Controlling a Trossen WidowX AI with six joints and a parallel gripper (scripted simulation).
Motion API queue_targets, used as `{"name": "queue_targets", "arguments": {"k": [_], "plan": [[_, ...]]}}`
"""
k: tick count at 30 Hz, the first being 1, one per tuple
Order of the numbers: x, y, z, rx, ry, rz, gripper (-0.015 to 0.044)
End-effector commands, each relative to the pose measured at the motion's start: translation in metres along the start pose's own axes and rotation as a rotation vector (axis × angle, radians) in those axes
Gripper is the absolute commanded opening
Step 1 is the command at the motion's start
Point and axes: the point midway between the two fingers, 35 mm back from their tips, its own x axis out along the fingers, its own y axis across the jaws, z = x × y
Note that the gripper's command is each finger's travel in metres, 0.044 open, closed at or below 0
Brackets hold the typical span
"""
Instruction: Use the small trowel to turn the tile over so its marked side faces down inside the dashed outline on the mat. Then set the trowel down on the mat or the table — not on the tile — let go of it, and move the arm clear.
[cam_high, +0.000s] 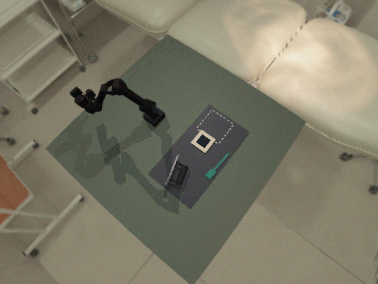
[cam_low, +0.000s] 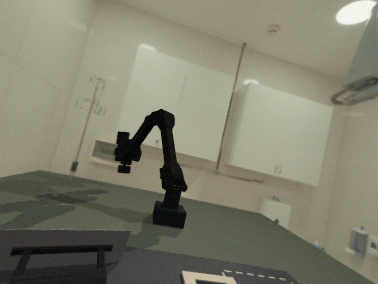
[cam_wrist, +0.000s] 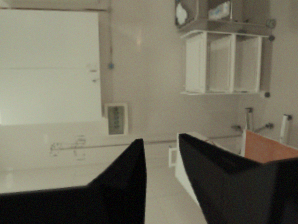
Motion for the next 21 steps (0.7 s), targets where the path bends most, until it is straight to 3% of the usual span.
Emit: {"name": "queue_targets", "arguments": {"k": [1,21], "plan": [[-0.013,-0.002,-0.021,-0.094,0.063,-0.009,0.01],[-0.094,-0.014,-0.113,-0.627,0.374,0.023,0.01]]}}
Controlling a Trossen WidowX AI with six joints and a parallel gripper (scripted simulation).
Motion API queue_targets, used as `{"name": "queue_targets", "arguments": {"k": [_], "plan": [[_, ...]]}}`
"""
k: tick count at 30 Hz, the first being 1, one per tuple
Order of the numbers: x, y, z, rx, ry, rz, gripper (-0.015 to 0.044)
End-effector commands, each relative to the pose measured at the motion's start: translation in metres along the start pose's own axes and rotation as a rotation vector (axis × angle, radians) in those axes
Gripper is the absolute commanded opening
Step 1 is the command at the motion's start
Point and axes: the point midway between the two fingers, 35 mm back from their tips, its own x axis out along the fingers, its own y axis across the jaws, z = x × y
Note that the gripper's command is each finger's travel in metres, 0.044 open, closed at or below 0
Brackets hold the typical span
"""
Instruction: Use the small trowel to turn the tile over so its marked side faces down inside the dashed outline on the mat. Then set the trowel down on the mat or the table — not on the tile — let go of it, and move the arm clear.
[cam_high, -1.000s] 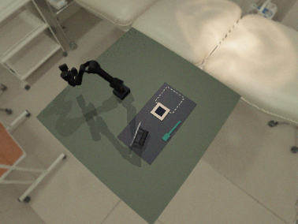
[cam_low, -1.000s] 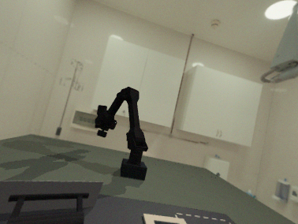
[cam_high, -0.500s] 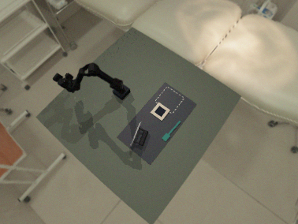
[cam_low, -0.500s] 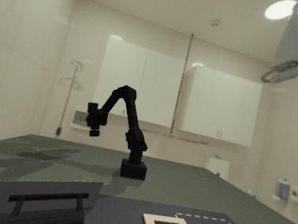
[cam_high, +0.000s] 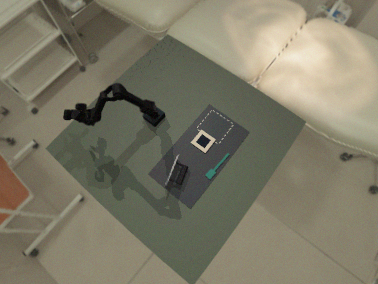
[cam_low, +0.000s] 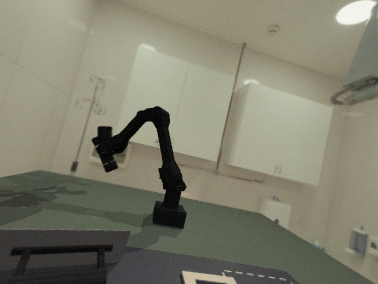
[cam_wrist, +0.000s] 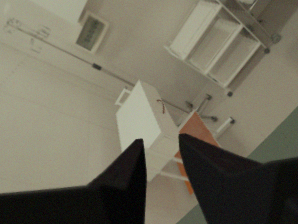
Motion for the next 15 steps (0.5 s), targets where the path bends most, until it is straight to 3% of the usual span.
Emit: {"name": "queue_targets", "arguments": {"k": [1,15], "plan": [[-0.011,0.008,-0.019,-0.104,0.057,0.018,0.01],[-0.063,0.029,-0.086,-0.477,0.243,0.108,0.01]]}}
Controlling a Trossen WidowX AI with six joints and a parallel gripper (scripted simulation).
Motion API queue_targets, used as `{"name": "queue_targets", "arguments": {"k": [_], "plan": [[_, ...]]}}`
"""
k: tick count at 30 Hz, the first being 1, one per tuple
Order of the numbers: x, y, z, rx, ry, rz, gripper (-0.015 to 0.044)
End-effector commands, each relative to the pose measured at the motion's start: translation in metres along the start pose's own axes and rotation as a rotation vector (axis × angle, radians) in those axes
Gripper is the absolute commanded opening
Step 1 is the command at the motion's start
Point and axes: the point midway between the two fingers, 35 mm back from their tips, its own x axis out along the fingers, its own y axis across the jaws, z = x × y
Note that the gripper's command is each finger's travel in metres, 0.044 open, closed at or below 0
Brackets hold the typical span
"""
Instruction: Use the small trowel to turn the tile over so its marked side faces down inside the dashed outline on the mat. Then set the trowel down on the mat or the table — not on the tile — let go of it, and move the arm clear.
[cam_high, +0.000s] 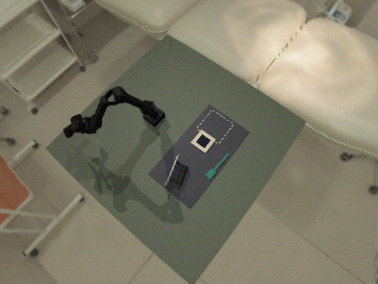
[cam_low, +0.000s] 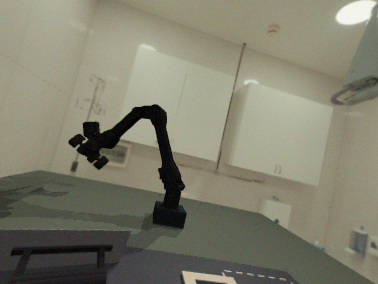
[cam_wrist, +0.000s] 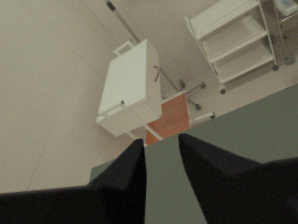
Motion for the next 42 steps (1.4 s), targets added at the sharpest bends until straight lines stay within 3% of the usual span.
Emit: {"name": "queue_targets", "arguments": {"k": [1,42], "plan": [[-0.011,0.013,-0.017,-0.1,0.049,0.032,0.01],[-0.187,0.095,-0.178,-1.222,0.389,0.547,0.01]]}}
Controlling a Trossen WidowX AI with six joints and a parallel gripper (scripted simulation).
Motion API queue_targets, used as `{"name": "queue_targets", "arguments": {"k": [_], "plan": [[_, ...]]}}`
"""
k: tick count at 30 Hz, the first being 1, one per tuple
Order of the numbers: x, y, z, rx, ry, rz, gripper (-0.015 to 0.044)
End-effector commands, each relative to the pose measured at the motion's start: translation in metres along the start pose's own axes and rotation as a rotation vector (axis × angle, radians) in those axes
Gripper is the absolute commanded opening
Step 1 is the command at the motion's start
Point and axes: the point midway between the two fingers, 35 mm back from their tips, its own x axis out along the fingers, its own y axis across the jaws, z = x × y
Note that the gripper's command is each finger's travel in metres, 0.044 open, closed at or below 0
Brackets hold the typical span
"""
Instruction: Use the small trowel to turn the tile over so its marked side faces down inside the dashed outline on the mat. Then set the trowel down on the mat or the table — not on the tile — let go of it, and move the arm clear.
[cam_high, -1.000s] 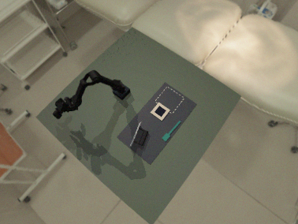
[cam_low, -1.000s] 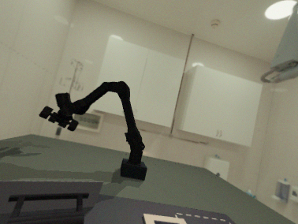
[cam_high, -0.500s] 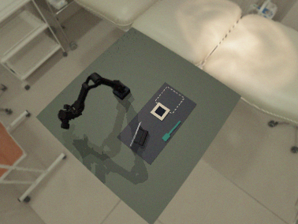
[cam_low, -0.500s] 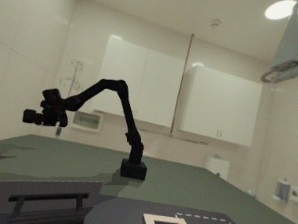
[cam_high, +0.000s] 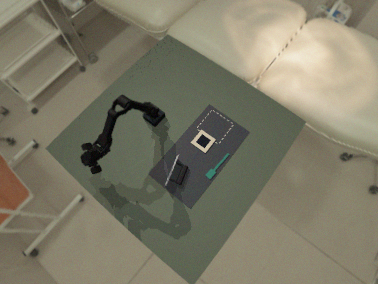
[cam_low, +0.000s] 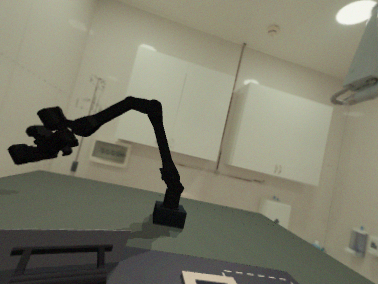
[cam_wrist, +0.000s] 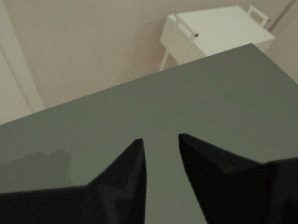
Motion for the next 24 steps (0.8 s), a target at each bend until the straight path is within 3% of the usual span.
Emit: {"name": "queue_targets", "arguments": {"k": [1,24], "plan": [[-0.009,0.022,-0.002,-0.109,0.012,0.051,0.01],[-0.081,0.135,-0.032,-0.77,0.022,0.343,0.01]]}}
